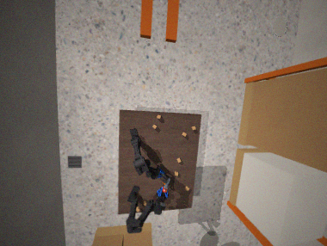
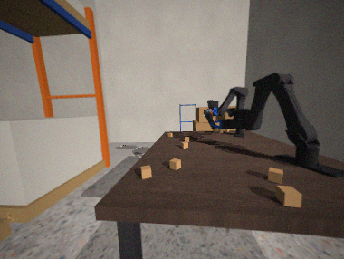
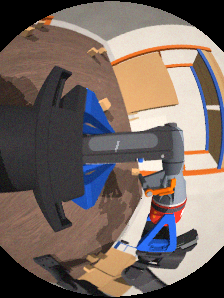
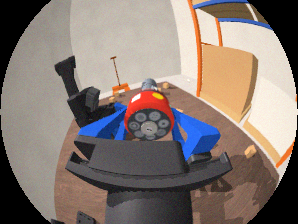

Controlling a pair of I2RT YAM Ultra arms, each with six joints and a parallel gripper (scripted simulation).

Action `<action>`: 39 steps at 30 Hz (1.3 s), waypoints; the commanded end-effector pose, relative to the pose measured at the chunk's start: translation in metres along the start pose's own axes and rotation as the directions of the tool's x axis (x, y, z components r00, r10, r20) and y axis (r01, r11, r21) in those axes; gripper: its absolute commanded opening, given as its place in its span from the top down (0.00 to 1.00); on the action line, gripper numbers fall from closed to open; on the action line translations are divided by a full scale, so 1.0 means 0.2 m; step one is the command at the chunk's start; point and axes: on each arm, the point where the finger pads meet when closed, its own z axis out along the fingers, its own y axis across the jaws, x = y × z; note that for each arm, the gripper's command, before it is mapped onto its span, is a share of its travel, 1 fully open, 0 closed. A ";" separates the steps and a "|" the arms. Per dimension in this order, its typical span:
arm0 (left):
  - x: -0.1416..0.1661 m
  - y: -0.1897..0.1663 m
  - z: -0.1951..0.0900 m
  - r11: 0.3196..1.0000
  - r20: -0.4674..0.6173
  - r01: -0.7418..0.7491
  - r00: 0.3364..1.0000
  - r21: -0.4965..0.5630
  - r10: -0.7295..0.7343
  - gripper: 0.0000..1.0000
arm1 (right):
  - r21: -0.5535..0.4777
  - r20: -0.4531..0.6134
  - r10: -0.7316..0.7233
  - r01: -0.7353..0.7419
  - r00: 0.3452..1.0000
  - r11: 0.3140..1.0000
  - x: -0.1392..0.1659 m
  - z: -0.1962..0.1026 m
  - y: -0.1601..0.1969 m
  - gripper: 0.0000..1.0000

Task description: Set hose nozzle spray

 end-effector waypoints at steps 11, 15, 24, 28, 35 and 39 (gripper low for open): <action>-0.22 0.00 0.02 0.994 0.112 0.105 0.988 -0.001 -0.105 0.64 | -0.007 0.016 0.552 -0.552 0.834 0.834 -0.06 0.00 0.02 1.00; -0.22 0.00 0.02 0.995 0.112 0.104 0.988 -0.003 -0.103 0.64 | 0.000 0.012 0.596 -0.596 0.803 0.803 -0.04 0.01 -0.02 1.00; -0.22 0.01 0.02 0.996 0.111 0.094 0.990 -0.011 -0.092 0.64 | 0.001 0.000 0.912 -0.912 0.410 0.410 -0.02 0.00 -0.02 1.00; -0.22 0.01 0.02 0.996 0.111 0.094 0.990 -0.011 -0.092 0.64 | 0.001 -0.009 0.973 -0.973 0.230 0.230 -0.02 0.00 0.00 1.00; -0.22 0.01 0.02 0.996 0.111 0.093 0.990 -0.009 -0.092 0.64 | -0.006 -0.014 1.000 -1.000 -0.026 -0.026 -0.05 0.00 0.00 1.00; -0.22 0.01 0.02 0.996 0.111 0.094 0.989 -0.009 -0.092 0.64 | 0.006 -0.008 0.976 -0.976 -0.219 -0.219 -0.02 -0.01 -0.01 1.00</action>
